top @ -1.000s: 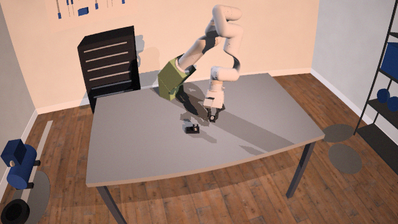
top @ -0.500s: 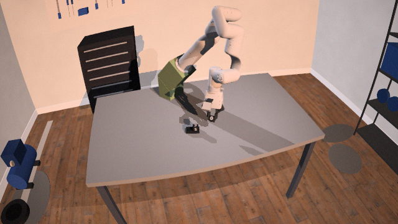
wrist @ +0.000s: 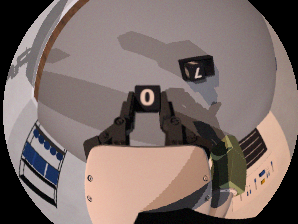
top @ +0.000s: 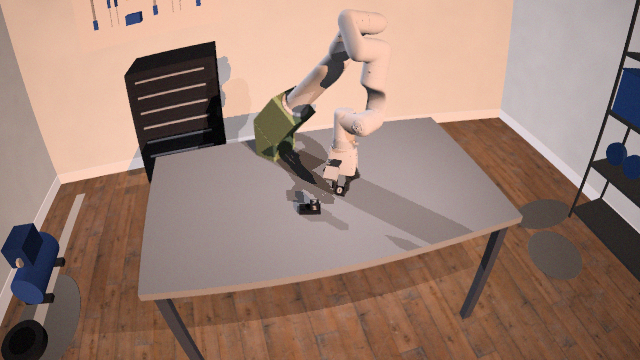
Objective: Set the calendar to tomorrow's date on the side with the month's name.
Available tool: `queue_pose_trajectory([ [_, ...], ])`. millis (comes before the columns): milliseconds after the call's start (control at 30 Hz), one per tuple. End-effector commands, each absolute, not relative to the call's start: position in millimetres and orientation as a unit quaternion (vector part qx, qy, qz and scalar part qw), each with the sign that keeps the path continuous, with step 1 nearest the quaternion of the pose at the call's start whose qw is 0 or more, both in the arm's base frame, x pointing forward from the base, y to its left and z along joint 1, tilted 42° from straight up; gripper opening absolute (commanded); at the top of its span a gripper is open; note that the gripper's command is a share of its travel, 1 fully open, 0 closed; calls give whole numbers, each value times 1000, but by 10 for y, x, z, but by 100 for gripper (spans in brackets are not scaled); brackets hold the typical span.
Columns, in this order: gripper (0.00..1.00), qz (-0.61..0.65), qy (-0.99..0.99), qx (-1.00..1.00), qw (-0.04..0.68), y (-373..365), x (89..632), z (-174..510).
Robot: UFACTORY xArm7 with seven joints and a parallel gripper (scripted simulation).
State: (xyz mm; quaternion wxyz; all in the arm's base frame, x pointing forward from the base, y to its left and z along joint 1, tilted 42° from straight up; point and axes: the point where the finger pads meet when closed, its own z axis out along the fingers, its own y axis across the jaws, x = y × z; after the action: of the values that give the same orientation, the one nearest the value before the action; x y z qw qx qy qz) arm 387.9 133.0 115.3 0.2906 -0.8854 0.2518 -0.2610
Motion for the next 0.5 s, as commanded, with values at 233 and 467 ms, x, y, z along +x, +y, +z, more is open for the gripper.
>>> queue_pose_trajectory([
  [233, 29, -236, 231, -891, 312, 1351, 3857, 1417],
  [467, 29, -195, 216, -899, 327, 1304, 3862, 1494],
])
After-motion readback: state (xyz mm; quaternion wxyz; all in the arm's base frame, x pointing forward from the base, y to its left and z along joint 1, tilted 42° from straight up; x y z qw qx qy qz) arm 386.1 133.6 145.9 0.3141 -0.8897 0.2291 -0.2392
